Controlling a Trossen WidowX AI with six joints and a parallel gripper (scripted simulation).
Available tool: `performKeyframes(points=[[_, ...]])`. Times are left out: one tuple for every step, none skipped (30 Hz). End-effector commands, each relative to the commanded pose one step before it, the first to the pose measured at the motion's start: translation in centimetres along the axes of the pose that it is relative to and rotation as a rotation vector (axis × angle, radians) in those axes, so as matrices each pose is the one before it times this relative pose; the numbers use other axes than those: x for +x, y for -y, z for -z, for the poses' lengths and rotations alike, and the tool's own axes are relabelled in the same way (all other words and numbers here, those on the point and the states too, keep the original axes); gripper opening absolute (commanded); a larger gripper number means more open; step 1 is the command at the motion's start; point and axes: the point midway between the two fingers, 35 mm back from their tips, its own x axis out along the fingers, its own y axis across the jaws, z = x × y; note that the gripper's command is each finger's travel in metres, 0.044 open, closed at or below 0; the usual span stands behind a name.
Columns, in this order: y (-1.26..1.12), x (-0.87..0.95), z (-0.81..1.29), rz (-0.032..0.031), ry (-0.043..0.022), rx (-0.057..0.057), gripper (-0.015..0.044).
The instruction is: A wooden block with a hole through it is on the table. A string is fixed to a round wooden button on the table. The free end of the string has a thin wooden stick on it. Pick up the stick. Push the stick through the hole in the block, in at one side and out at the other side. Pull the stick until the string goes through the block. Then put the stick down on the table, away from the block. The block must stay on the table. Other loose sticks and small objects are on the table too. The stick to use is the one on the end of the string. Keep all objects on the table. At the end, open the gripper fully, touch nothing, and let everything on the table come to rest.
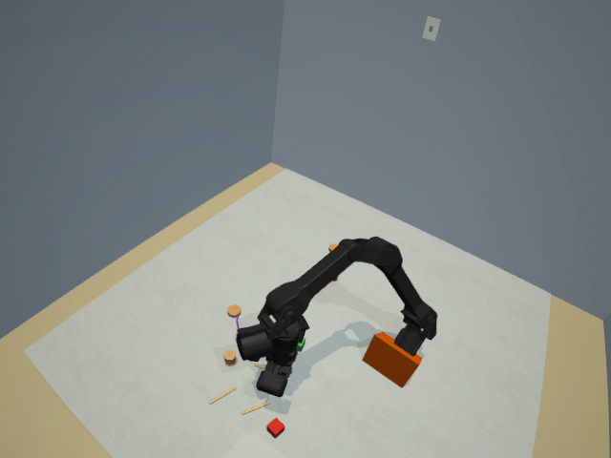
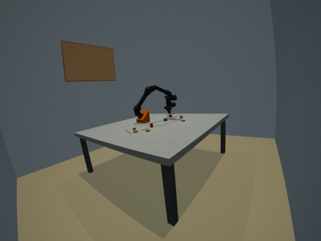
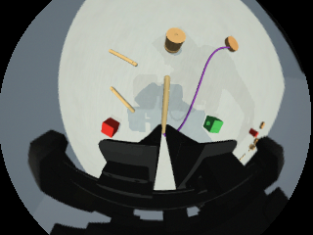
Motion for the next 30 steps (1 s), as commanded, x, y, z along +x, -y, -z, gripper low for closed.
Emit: performKeyframes(points=[[0.138,-0.053,-0.483,-0.00045,0.00275,0.1442,0.0000],[0.009,0.001,-0.068,0.00000,0.00005,0.0360,0.0000],[0.007,0.001,-0.069,0.00000,0.00004,0.0360,0.0000],[0.004,0.001,-0.069,0.00000,0.00004,0.0360,0.0000],[0.002,0.001,-0.069,0.00000,0.00004,0.0360,0.0000],[0.000,0.001,-0.069,0.00000,0.00004,0.0360,0.0000],[-0.003,0.001,-0.069,0.00000,0.00004,0.0360,0.0000],[-0.005,0.001,-0.069,0.00000,0.00004,0.0360,0.0000],[-0.007,0.001,-0.069,0.00000,0.00004,0.0360,0.0000],[-0.009,0.001,-0.068,0.00000,0.00004,0.0360,0.0000],[-0.012,0.002,-0.068,0.00000,0.00004,0.0360,0.0000],[-0.014,0.002,-0.067,0.00000,0.00004,0.0360,0.0000],[-0.016,0.002,-0.067,0.00000,0.00004,0.0360,0.0000],[-0.018,0.002,-0.066,0.00000,0.00004,0.0360,0.0000],[-0.021,0.002,-0.066,0.00000,0.00004,0.0360,0.0000],[-0.023,0.002,-0.065,0.00000,0.00004,0.0360,0.0000],[-0.025,0.002,-0.064,0.00000,0.00004,0.0360,0.0000],[-0.027,0.002,-0.063,0.00000,0.00004,0.0360,0.0000],[-0.029,0.002,-0.062,0.00000,0.00004,0.0360,0.0000],[-0.031,0.002,-0.061,0.00000,0.00004,0.0360,0.0000],[-0.033,0.003,-0.060,0.00000,0.00004,0.0360,0.0000],[-0.035,0.003,-0.059,0.00000,0.00005,0.0360,0.0000],[-0.037,0.003,-0.058,0.00000,0.00005,0.0360,0.0000],[-0.039,0.003,-0.057,0.00000,0.00005,0.0360,0.0000],[-0.041,0.003,-0.055,0.00000,0.00005,0.0360,0.0000],[-0.043,0.003,-0.054,0.00000,0.00005,0.0360,0.0000],[-0.044,0.003,-0.052,0.00000,0.00005,0.0360,0.0000],[-0.046,0.003,-0.051,0.00000,0.00005,0.0360,0.0000],[-0.048,0.003,-0.049,-0.00001,0.00005,0.0360,0.0000],[-0.049,0.004,-0.049,-0.00005,-0.00004,0.0360,0.0000]])
